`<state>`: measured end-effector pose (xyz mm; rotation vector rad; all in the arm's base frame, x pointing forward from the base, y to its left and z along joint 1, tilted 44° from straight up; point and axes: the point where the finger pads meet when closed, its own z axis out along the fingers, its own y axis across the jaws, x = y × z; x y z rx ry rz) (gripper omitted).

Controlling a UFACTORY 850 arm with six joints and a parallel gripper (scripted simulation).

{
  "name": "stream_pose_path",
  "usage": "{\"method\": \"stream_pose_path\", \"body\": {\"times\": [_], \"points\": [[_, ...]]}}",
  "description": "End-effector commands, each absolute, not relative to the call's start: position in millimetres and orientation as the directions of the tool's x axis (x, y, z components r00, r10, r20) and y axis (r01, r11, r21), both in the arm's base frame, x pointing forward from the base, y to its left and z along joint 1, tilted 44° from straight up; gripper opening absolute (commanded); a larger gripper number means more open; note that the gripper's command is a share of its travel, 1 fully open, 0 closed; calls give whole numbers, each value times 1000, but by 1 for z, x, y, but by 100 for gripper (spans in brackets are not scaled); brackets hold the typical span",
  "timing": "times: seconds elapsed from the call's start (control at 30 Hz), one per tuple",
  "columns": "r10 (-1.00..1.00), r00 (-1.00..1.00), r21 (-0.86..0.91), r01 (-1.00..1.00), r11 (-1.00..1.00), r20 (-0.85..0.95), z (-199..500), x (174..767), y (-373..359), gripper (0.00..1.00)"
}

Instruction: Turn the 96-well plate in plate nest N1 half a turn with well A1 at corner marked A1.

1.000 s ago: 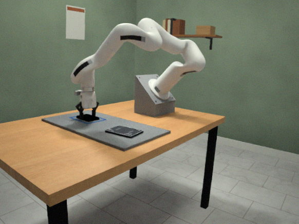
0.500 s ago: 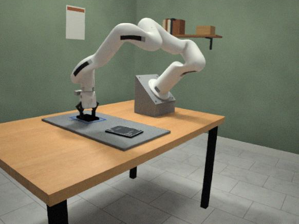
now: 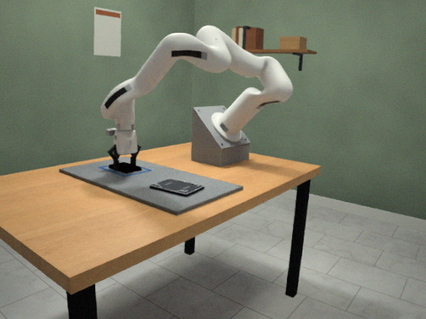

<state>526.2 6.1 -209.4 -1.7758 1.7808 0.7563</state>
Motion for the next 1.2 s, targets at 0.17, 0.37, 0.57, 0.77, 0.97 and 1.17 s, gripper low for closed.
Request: {"method": "stream_pose_path", "body": {"times": [0.17, 0.37, 0.57, 0.77, 0.97, 1.17], "points": [[-716, -14, 30, -999, -9, -698, -209, 527, 5, 0], [-716, -14, 30, -999, -9, -698, -209, 527, 5, 0], [-716, -14, 30, -999, -9, -698, -209, 527, 5, 0], [-716, -14, 30, -999, -9, -698, -209, 527, 5, 0], [-716, -14, 30, -1000, -9, -698, -207, 527, 4, 0], [-716, -14, 30, -1000, -9, -698, -206, 527, 2, 0]]}}
